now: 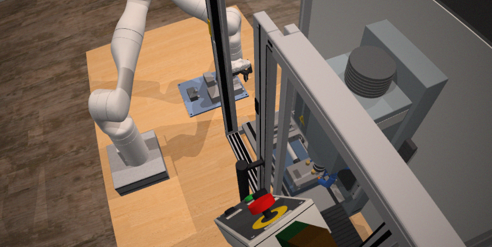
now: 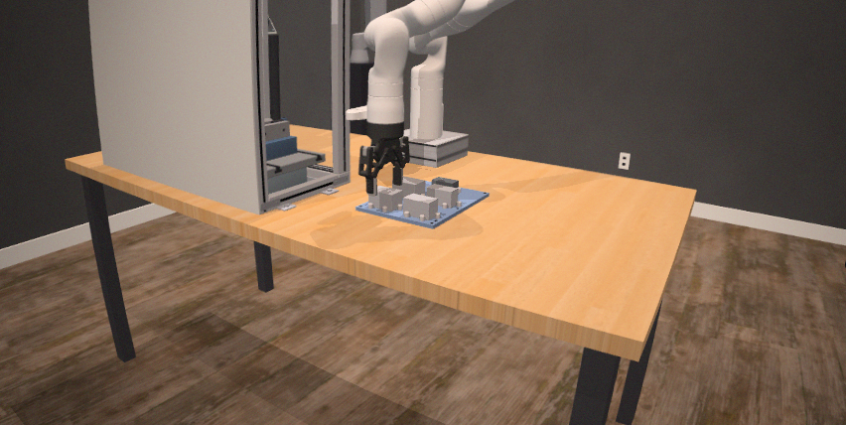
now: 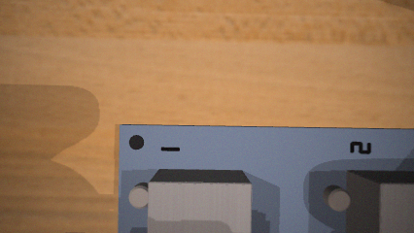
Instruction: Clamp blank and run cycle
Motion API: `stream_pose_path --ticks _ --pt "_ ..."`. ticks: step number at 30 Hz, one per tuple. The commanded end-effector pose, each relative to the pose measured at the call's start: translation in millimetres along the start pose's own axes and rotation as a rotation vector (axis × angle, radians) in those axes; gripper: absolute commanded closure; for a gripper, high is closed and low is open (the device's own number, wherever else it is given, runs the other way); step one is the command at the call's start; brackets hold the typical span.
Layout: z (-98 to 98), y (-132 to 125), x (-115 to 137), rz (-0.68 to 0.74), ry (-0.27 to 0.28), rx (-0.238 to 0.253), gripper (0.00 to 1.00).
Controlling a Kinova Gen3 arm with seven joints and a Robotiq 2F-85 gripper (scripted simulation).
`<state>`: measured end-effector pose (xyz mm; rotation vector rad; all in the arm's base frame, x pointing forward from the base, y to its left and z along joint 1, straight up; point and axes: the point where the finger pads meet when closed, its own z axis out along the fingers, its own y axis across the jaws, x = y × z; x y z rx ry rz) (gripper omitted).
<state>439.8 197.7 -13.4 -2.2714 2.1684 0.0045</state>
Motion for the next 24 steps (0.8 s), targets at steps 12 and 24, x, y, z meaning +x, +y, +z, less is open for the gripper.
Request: stream_pose_path --ticks 12,24 --pt "-0.8 -0.5 -0.2 0.0 -0.001 0.001 0.0" --pt "-50.8 -0.2 -0.1 0.0 -0.001 0.001 0.0"
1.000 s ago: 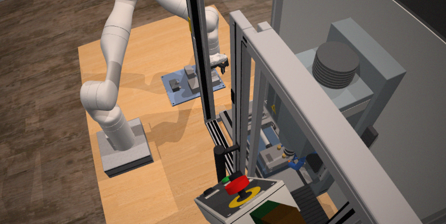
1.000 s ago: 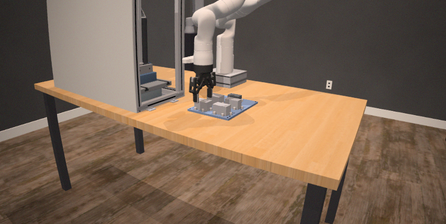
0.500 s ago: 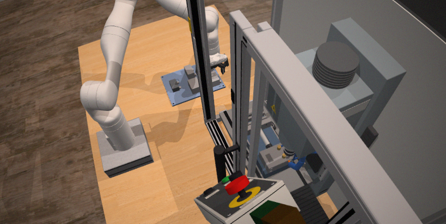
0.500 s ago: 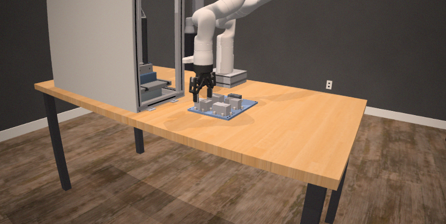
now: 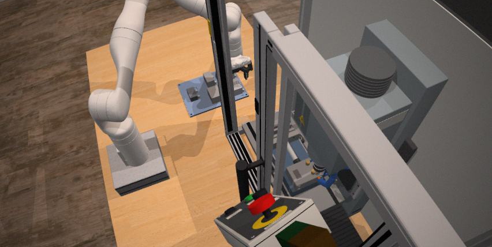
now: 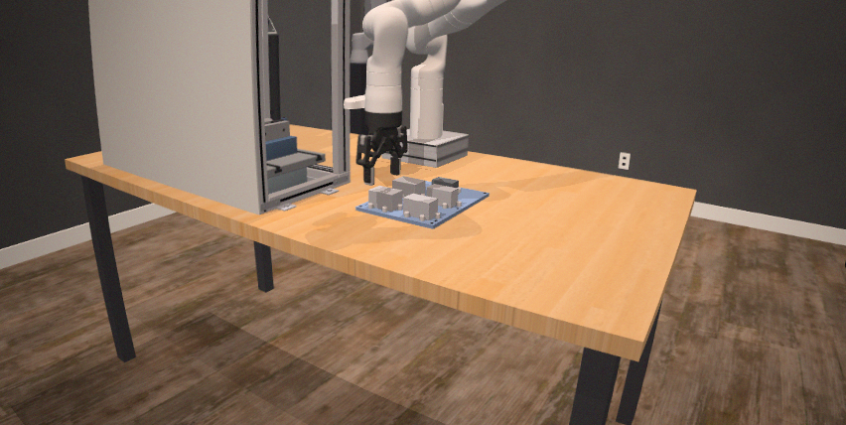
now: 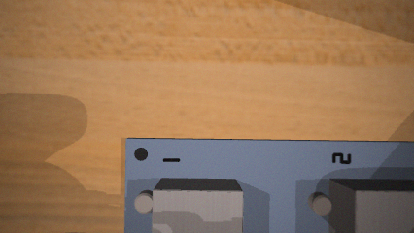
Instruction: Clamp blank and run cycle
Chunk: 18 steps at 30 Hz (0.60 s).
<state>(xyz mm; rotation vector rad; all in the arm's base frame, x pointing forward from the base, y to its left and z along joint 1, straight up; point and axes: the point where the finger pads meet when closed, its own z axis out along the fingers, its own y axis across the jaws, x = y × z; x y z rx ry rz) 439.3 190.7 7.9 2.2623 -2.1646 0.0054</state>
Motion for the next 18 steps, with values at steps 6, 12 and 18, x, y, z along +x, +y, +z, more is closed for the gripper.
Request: stream_pose_path --ticks 6,12,18 --pt "-29.5 -0.9 -6.7 -0.002 -0.014 0.006 0.0" --pt "-29.5 -0.9 -6.7 -0.002 -0.014 0.006 0.0" --pt "-64.5 -0.6 -6.2 -0.002 -0.014 0.006 0.0"
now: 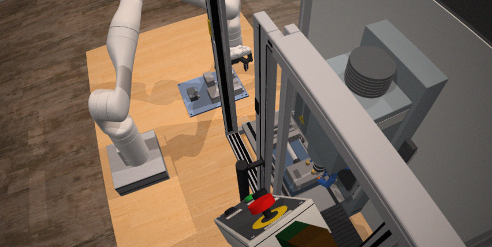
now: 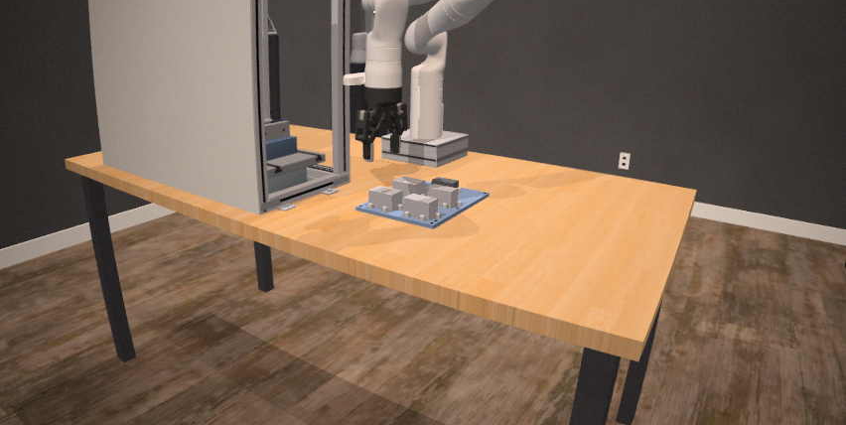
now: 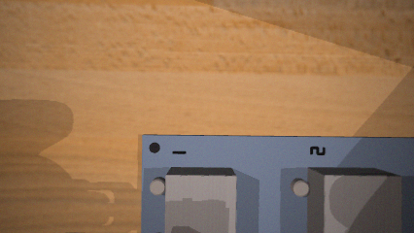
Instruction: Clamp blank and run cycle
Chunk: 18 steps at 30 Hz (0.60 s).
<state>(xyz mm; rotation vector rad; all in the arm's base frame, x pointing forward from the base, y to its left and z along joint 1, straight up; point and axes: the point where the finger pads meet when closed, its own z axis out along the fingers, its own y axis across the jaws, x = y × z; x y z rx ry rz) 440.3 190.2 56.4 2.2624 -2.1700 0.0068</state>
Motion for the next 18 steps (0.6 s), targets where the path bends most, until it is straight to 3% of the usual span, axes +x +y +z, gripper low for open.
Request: stream_pose_path --ticks 1,18 --pt "-16.1 0.2 -7.2 -0.005 -0.012 0.002 0.0" --pt "-13.9 -1.5 -5.2 -0.006 -0.013 0.007 0.0"
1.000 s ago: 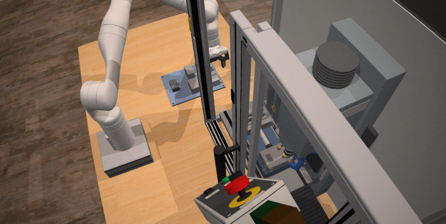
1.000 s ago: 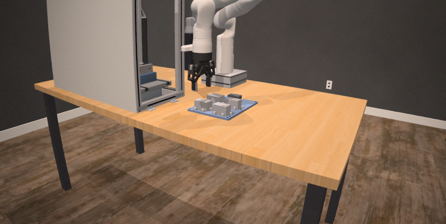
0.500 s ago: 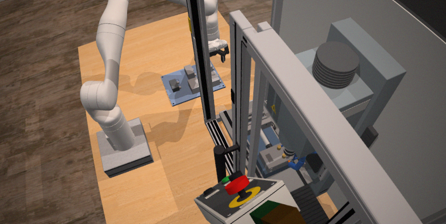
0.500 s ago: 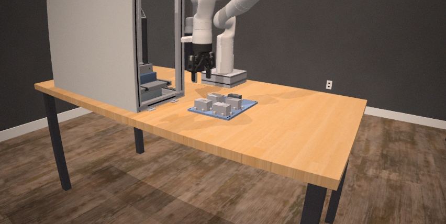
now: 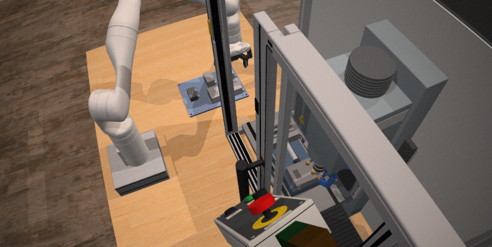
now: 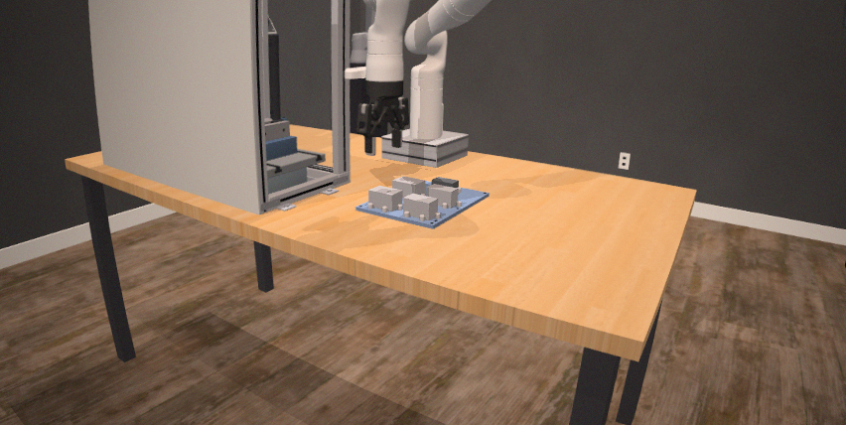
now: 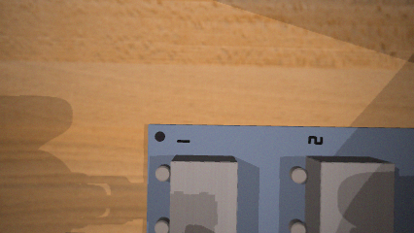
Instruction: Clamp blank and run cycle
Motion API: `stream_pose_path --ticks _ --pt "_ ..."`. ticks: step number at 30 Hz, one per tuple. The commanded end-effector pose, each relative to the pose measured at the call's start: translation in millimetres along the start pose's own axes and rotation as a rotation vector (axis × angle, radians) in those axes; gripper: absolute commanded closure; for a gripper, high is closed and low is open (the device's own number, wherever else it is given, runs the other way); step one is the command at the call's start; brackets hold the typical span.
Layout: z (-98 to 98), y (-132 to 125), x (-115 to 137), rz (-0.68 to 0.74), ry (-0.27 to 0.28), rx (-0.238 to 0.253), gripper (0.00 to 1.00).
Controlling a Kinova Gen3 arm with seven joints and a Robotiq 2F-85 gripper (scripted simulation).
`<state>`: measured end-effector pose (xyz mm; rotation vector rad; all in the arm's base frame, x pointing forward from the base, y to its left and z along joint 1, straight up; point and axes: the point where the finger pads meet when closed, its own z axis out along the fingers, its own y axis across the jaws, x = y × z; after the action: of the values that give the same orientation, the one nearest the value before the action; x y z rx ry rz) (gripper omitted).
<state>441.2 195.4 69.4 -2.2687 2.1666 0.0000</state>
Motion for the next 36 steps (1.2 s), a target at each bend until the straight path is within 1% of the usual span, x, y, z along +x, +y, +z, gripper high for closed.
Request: stream_pose_path --ticks 1,10,15,27,28,32,36 --pt "-0.7 -0.4 -0.1 -0.002 -0.002 0.002 0.0" --pt "-0.7 -0.4 -0.1 -0.002 -0.002 0.002 0.0" --pt "-1.5 49.6 -0.9 -0.002 -0.002 0.002 0.0" --pt "-1.5 49.6 -0.9 -0.002 -0.002 0.002 0.0" --pt "-0.6 59.4 0.8 0.004 0.001 -0.007 0.0" --pt "-2.2 92.2 -1.6 -0.002 -0.002 0.002 0.0" --pt "-2.2 92.2 -1.6 -0.002 -0.002 0.002 0.0"
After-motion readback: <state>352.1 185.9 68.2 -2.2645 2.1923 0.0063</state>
